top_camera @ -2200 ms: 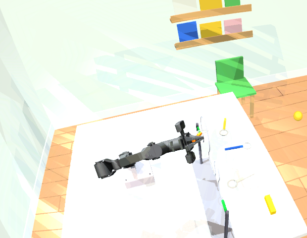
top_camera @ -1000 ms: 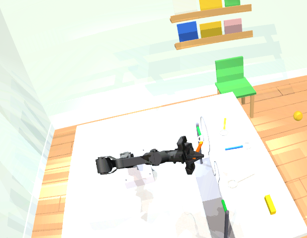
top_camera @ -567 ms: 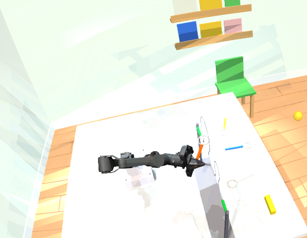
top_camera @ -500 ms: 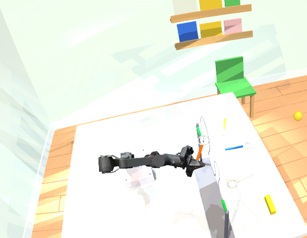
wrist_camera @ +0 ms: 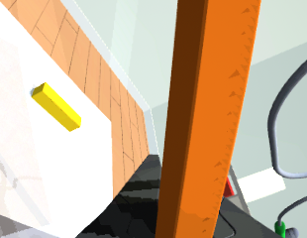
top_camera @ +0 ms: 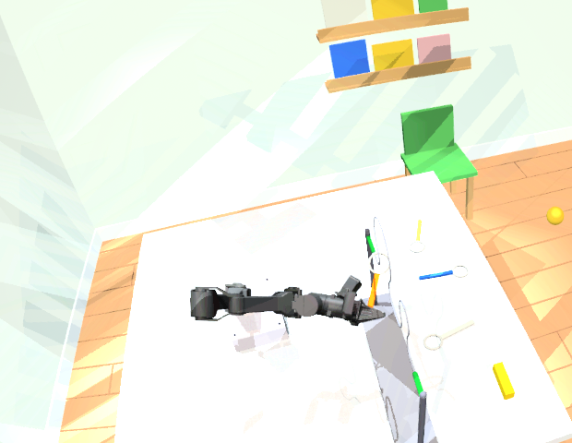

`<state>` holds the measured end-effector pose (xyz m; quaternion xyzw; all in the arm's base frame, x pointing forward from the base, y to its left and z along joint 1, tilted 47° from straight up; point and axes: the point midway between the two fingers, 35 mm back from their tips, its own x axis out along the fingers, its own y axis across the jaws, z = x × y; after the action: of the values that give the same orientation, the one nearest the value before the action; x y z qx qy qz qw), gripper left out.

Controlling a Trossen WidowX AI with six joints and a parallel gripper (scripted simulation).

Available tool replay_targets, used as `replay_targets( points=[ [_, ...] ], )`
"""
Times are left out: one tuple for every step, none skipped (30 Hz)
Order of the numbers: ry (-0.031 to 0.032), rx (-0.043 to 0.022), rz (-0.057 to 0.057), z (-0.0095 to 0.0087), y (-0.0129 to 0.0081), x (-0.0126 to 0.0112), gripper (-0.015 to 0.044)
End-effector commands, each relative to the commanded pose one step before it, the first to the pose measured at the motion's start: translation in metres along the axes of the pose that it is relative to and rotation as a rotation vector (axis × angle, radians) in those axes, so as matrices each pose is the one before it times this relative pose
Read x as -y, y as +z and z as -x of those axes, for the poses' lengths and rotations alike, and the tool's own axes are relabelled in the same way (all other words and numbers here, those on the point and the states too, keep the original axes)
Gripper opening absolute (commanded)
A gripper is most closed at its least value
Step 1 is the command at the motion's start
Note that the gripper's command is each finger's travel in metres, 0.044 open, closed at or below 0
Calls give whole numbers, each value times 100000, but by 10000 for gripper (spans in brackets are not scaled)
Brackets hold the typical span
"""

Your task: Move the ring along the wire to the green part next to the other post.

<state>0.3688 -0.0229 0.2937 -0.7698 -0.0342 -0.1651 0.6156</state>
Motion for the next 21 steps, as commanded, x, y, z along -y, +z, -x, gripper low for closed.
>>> replay_targets(
  points=[
    [4778, -1346, -9228, 276, 4, -1841, -150],
    [990, -283, -2186, 52, 3, -393, -150],
    [999, -286, -2208, 52, 2, -397, -150],
    [1009, -289, -2230, 53, 4, -401, -150],
    [1016, -292, -2248, 54, 4, -404, -150],
    [1021, -294, -2260, 54, 4, -406, -150],
    [1024, -295, -2265, 54, 3, -407, -150],
    [1024, -295, -2266, 53, 1, -408, -150],
    [1019, -294, -2255, 54, 3, -406, -150],
    [1013, -292, -2240, 54, 4, -404, -150],
    [1007, -291, -2227, 53, 3, -402, -150],
    [1004, -289, -2220, 53, 2, -401, -150],
    [1003, -289, -2217, 52, 1, -400, -150],
    [993, -286, -2196, 53, 3, -397, -150],
    [982, -283, -2172, 53, 3, -394, -150],
    [974, -281, -2153, 52, 3, -391, -150],
    [968, -279, -2141, 51, 2, -389, -150],
    [966, -278, -2136, 51, 1, -389, -150],
    [948, -273, -2097, 51, 3, -384, -150],
    [927, -267, -2051, 50, 3, -377, -150],
    [910, -262, -2014, 50, 3, -371, -150]
  ],
)
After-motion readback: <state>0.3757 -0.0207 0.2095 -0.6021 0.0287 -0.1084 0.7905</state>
